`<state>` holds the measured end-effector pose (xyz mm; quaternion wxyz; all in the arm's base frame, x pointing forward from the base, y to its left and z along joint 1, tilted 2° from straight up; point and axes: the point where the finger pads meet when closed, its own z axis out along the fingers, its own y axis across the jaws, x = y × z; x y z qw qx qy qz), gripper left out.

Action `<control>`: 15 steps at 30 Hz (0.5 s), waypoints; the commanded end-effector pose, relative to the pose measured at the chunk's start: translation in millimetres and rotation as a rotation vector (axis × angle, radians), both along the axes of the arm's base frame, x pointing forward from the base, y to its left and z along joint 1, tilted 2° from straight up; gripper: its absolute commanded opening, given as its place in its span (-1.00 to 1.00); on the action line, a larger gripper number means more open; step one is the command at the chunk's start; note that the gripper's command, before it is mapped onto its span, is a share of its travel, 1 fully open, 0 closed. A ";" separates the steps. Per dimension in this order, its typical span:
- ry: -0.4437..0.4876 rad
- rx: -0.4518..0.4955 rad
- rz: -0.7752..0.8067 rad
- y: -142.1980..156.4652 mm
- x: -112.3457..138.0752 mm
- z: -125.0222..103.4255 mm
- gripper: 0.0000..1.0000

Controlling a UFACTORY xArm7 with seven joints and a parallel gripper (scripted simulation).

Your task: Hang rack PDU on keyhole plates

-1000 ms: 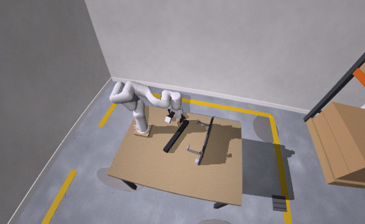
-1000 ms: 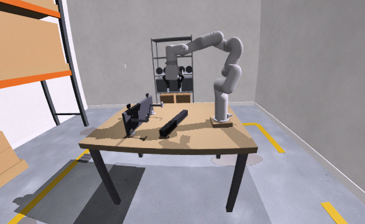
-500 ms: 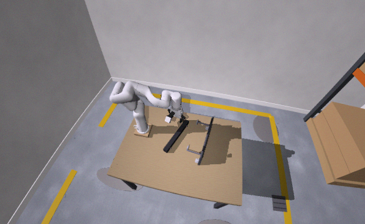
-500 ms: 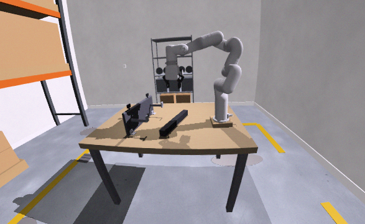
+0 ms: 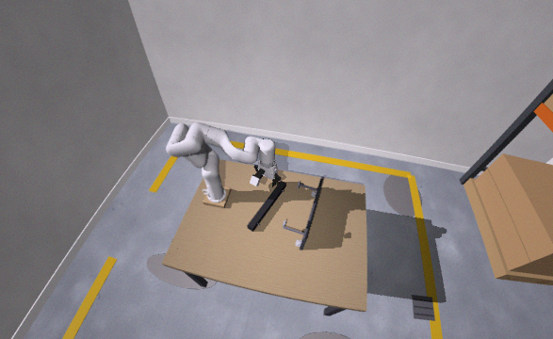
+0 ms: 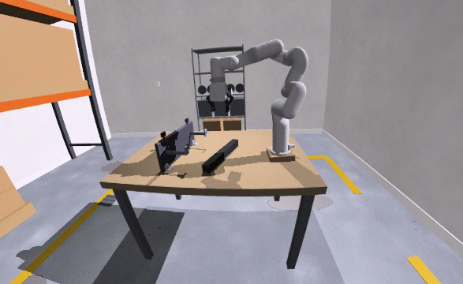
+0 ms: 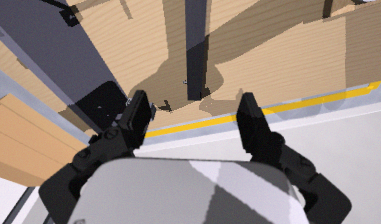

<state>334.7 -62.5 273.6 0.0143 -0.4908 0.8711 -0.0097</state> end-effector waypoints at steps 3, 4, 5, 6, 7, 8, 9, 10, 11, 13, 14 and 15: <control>-0.003 -0.002 -0.001 -0.1 0.9 -0.8 0.95; -0.003 -0.003 -0.001 -0.1 1.0 -2.2 0.95; -0.003 -0.004 -0.002 -0.1 1.1 -3.9 0.95; -0.003 -0.004 -0.002 -0.1 1.2 -5.9 0.95; -0.003 -0.004 -0.002 -0.1 1.3 -8.2 0.95; -0.003 -0.004 -0.002 -0.1 1.5 -11.0 0.95; -0.003 -0.004 -0.002 -0.1 1.6 -14.2 0.95; -0.003 -0.004 -0.002 -0.2 1.8 -17.7 0.95; -0.003 -0.004 -0.002 -0.2 2.0 -21.6 0.95; -0.003 -0.004 -0.002 -0.2 2.4 -30.4 0.95; -0.003 -0.004 -0.002 -0.2 2.7 -35.3 0.95; -0.003 -0.004 -0.002 -0.2 2.9 -40.5 0.95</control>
